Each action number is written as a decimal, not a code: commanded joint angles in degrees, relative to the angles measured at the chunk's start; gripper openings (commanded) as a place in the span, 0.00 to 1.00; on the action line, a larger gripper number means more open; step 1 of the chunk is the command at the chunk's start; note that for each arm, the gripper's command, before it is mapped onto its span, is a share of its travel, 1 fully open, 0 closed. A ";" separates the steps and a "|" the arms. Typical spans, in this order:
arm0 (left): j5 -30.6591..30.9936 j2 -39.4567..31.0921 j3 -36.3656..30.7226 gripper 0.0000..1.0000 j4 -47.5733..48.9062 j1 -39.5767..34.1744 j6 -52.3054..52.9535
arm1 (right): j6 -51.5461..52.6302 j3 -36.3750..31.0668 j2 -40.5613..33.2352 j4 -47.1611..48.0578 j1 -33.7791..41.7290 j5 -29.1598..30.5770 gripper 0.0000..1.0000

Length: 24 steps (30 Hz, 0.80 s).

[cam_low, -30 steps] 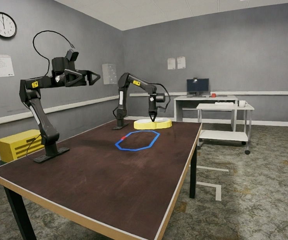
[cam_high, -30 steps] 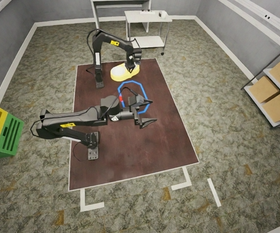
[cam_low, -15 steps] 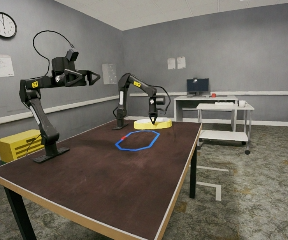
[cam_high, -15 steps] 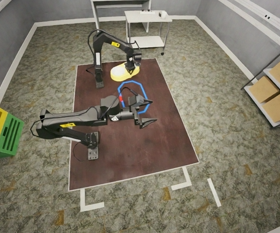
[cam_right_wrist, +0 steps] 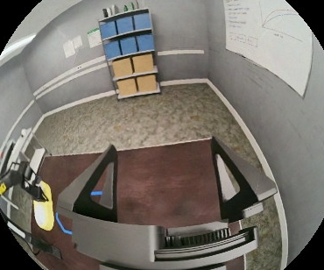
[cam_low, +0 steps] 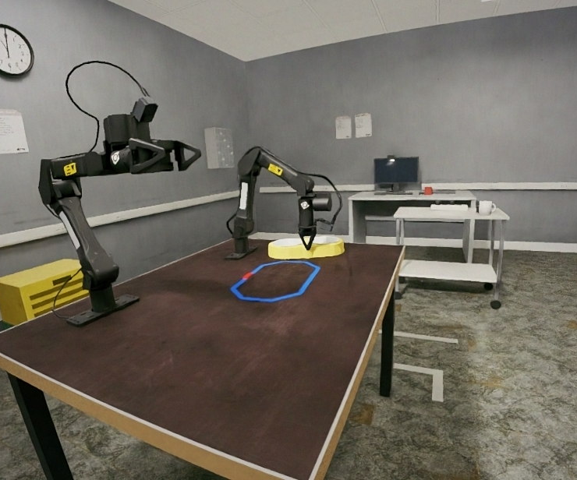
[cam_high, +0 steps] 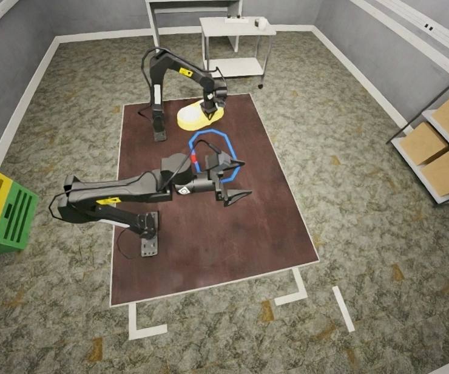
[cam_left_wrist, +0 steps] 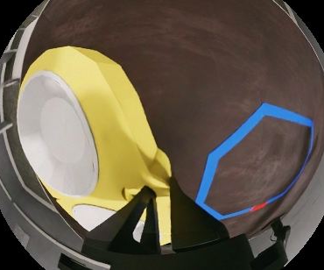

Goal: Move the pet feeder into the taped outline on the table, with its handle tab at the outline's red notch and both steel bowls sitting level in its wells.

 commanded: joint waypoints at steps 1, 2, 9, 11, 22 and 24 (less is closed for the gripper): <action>0.50 -0.79 0.90 0.19 1.01 -0.46 0.52 | -0.30 -0.37 0.06 0.67 -0.25 -0.19 1.00; 0.50 -0.79 0.90 0.19 1.01 -0.46 0.52 | -0.30 -0.37 0.06 0.67 -0.25 -0.19 1.00; 0.50 -0.79 0.90 0.18 1.01 -0.46 0.52 | -0.30 -0.37 0.06 0.67 -0.25 -0.19 1.00; 0.50 -0.79 0.90 0.18 1.01 -0.46 0.52 | -0.30 -0.37 0.06 0.67 -0.25 -0.19 1.00; 0.50 -0.79 0.90 0.17 1.01 -0.45 0.43 | -0.30 -0.37 0.06 0.67 -0.25 -0.19 1.00; 0.50 -0.79 0.90 0.17 1.01 -0.45 0.43 | -0.30 -0.37 0.06 0.67 -0.25 -0.19 1.00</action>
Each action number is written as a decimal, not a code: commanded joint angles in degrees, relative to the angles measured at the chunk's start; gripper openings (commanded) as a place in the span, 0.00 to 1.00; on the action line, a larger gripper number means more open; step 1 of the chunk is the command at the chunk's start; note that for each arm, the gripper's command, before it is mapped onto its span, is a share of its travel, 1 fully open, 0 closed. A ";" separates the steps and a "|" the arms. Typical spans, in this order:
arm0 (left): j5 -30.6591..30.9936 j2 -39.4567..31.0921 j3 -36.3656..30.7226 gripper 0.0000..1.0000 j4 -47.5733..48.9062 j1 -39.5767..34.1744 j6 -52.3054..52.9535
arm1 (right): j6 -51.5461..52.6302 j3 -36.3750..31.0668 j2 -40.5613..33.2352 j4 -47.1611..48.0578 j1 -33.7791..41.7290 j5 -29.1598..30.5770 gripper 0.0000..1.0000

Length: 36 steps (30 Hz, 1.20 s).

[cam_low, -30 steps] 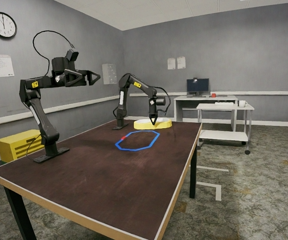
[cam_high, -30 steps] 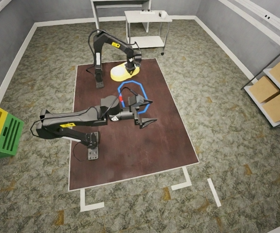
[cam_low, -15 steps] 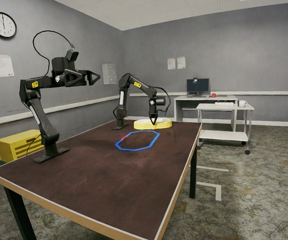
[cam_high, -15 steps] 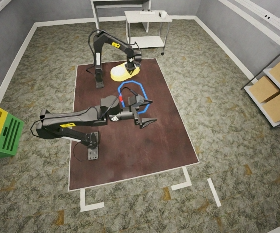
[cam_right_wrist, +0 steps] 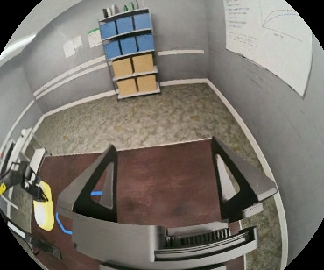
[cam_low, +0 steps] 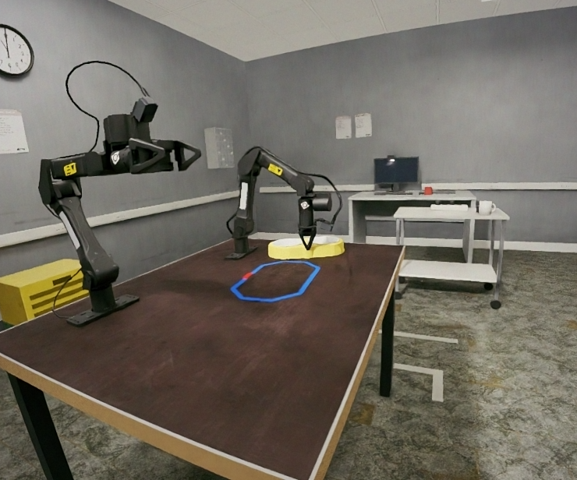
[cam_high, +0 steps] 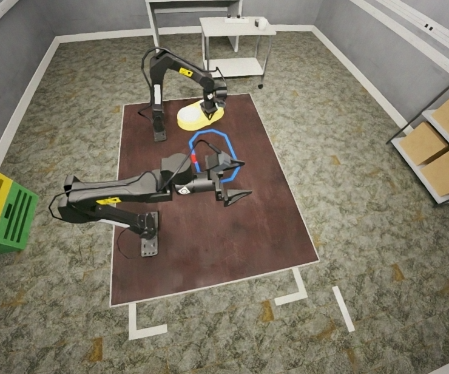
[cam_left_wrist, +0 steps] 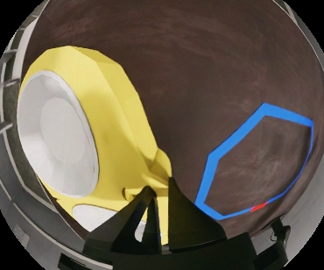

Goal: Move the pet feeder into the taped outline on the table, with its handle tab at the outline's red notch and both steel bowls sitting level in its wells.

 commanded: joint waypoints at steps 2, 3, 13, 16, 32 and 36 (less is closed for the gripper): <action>0.50 -0.79 0.90 0.16 1.01 -0.45 0.41 | -0.30 -0.37 0.06 0.67 -0.25 -0.19 1.00; 0.50 -0.79 0.90 0.16 1.01 -0.45 0.41 | -0.30 -0.37 0.06 0.67 -0.25 -0.19 1.00; 0.50 -0.79 0.90 0.16 1.01 -0.45 0.39 | -0.30 -0.37 0.06 0.67 -0.25 -0.19 1.00; 0.50 -0.79 0.90 0.16 1.01 -0.45 0.39 | -0.30 -0.37 0.06 0.67 -0.25 -0.19 1.00; 0.44 -2.38 -1.92 0.16 1.28 -2.90 2.39 | -0.30 -0.37 0.06 0.67 -0.25 -0.19 1.00; 0.39 -3.33 -3.11 0.16 1.47 -5.98 3.87 | -0.30 -0.37 0.06 0.67 -0.25 -0.19 1.00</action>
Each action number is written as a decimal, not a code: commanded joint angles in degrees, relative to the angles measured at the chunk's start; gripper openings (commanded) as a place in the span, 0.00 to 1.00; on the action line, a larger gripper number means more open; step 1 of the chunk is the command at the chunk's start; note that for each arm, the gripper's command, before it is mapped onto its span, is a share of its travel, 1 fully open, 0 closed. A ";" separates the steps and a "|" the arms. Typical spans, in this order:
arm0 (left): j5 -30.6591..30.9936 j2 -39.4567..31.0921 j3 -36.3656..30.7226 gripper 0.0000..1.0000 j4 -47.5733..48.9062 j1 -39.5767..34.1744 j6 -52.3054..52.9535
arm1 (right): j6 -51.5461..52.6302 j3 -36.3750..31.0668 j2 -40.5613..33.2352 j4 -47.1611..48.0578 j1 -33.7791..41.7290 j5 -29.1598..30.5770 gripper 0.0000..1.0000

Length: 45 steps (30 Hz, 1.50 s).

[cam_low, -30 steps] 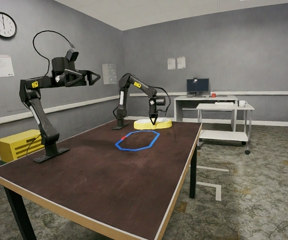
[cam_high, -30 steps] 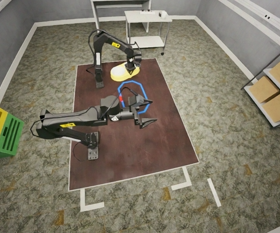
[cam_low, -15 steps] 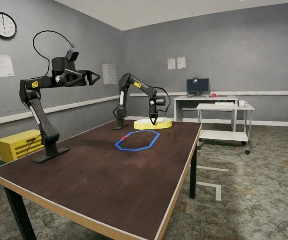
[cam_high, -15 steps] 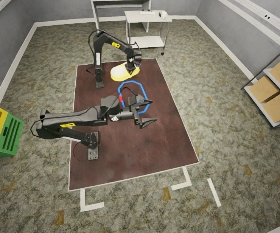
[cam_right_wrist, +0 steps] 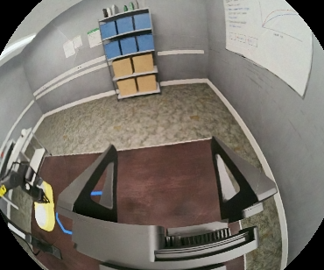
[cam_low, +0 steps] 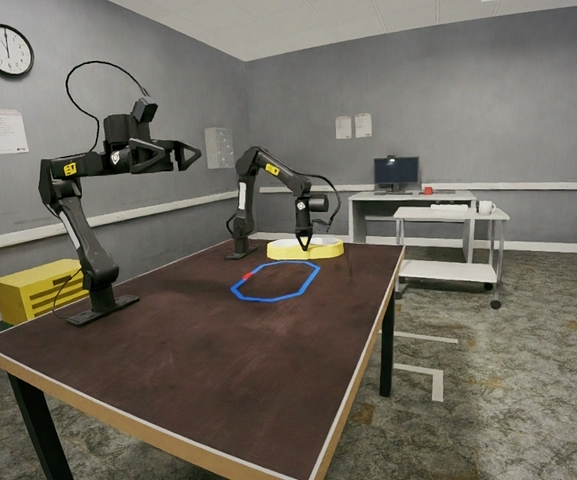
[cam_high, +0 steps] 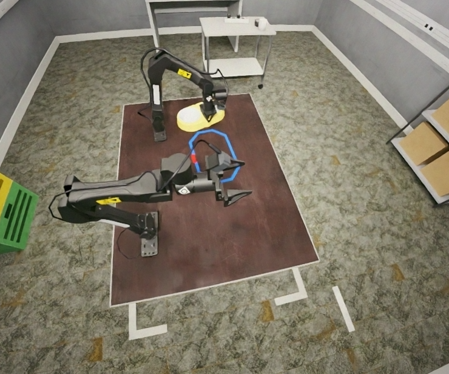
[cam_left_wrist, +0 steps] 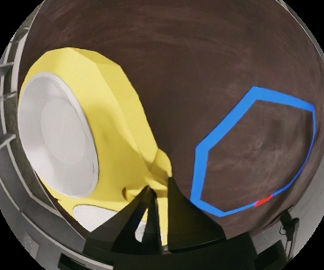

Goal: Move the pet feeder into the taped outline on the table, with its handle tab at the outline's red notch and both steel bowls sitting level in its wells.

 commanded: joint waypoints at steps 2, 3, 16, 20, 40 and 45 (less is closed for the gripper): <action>0.75 -2.33 -1.86 0.16 0.98 -4.10 2.89 | -0.30 -0.37 0.06 0.67 -0.25 -0.19 1.00; 0.73 -2.50 -2.06 0.16 1.01 -4.77 3.19 | -0.30 -0.37 0.06 0.67 -0.25 -0.19 1.00; 0.60 -4.09 -3.97 0.16 1.27 -12.06 6.88 | -0.30 -0.37 0.06 0.67 -0.25 -0.19 1.00; 0.55 -4.46 -4.36 0.16 1.32 -14.52 8.17 | -0.30 -0.37 0.06 0.67 -0.25 -0.19 1.00; 0.41 -4.32 -5.16 0.16 1.44 -24.02 13.36 | -0.30 -0.37 0.06 0.67 -0.25 -0.19 1.00; 0.34 -3.59 -4.20 0.16 1.46 -26.90 16.40 | -0.30 -0.37 0.06 0.67 -0.25 -0.19 1.00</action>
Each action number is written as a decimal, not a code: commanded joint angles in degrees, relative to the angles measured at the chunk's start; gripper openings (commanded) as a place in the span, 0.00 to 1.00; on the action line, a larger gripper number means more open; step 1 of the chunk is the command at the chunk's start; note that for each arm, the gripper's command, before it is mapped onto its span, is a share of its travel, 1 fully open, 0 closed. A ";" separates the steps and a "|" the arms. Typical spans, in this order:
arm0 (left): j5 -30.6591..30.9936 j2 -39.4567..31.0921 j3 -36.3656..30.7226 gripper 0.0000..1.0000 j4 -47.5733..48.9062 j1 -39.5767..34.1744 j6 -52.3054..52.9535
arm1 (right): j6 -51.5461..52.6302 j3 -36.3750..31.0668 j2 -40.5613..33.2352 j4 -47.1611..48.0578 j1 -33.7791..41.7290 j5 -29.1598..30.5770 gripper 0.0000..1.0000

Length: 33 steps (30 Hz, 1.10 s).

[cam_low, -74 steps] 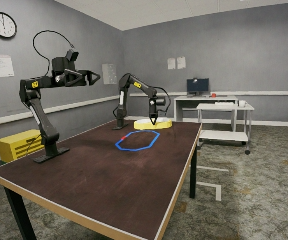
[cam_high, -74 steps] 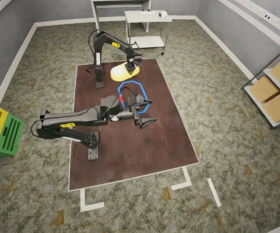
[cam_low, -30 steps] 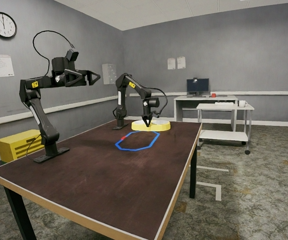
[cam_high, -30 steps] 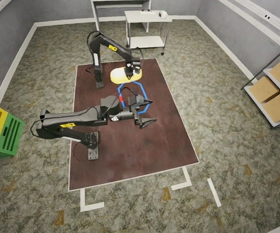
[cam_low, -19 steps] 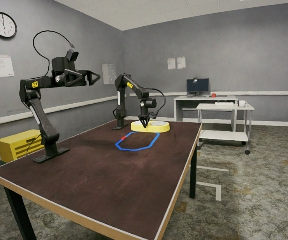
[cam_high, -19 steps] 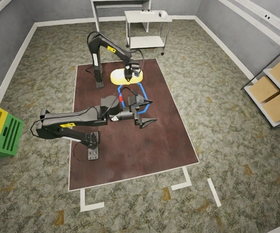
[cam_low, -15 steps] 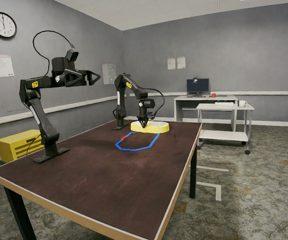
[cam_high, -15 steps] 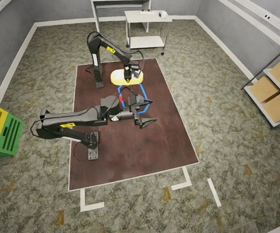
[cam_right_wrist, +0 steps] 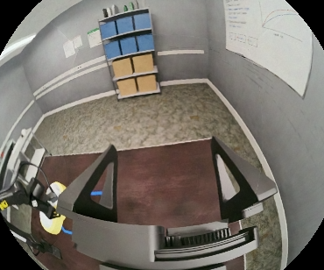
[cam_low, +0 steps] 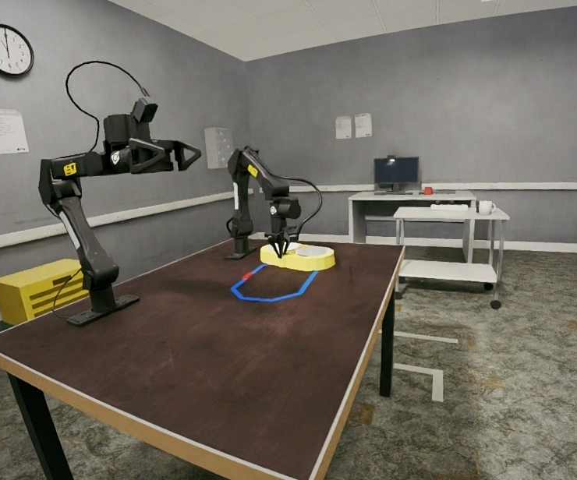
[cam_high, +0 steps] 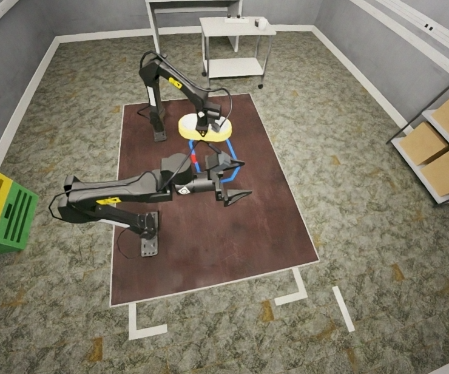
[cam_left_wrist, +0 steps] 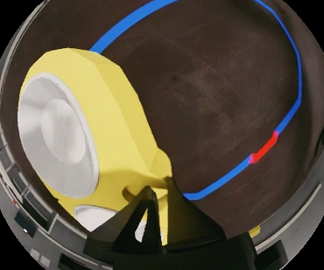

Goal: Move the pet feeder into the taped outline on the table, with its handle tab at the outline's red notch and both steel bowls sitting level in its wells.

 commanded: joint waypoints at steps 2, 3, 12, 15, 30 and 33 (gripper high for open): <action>0.46 0.82 0.74 0.16 1.02 -3.55 3.99 | -0.30 -0.37 0.06 0.67 -0.25 -0.19 1.00; 0.45 1.45 1.36 0.16 1.05 -4.10 4.37 | -0.30 -0.37 0.06 0.67 -0.25 -0.19 1.00; 0.32 1.65 1.33 0.16 1.01 -7.34 6.77 | -0.30 -0.37 0.06 0.67 -0.25 -0.19 1.00; 0.24 2.17 2.49 0.16 1.05 -8.79 9.38 | -0.30 -0.37 0.06 0.67 -0.25 -0.19 1.00; 0.16 2.90 3.40 0.16 0.87 -13.72 14.89 | -0.30 -0.37 0.06 0.67 -0.25 -0.19 1.00; 0.00 3.30 3.86 0.16 0.81 -15.27 18.62 | -0.30 -0.37 0.06 0.67 -0.25 -0.19 1.00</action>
